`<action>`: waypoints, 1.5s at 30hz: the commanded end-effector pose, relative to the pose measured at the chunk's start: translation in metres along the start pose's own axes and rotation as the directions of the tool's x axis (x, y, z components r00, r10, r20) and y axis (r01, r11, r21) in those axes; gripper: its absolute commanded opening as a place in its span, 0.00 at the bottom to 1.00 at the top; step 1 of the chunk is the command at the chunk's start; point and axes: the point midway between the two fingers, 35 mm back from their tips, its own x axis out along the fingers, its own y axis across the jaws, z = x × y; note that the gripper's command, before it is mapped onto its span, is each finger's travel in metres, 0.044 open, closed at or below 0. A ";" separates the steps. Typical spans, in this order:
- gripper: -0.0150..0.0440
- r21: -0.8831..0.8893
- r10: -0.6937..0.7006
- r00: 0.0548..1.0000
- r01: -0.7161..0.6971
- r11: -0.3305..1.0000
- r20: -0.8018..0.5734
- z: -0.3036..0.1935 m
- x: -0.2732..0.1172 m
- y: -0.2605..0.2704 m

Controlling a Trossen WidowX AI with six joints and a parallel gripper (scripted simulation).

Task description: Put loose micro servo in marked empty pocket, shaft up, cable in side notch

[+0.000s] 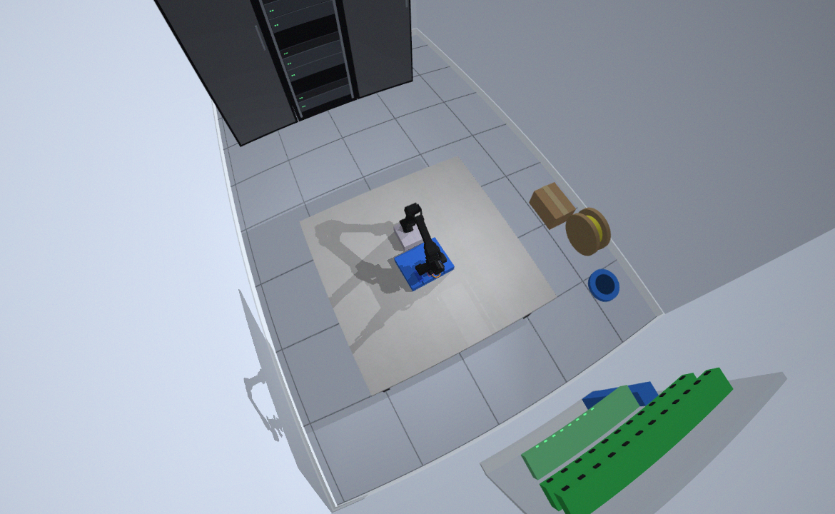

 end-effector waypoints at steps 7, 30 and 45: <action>0.25 0.003 0.002 1.000 -0.002 1.000 -0.001 -0.001 0.008 0.000; 0.25 0.003 0.002 1.000 -0.002 1.000 -0.001 -0.001 0.026 0.000; 0.25 0.003 0.002 1.000 -0.002 1.000 -0.001 -0.001 0.038 0.001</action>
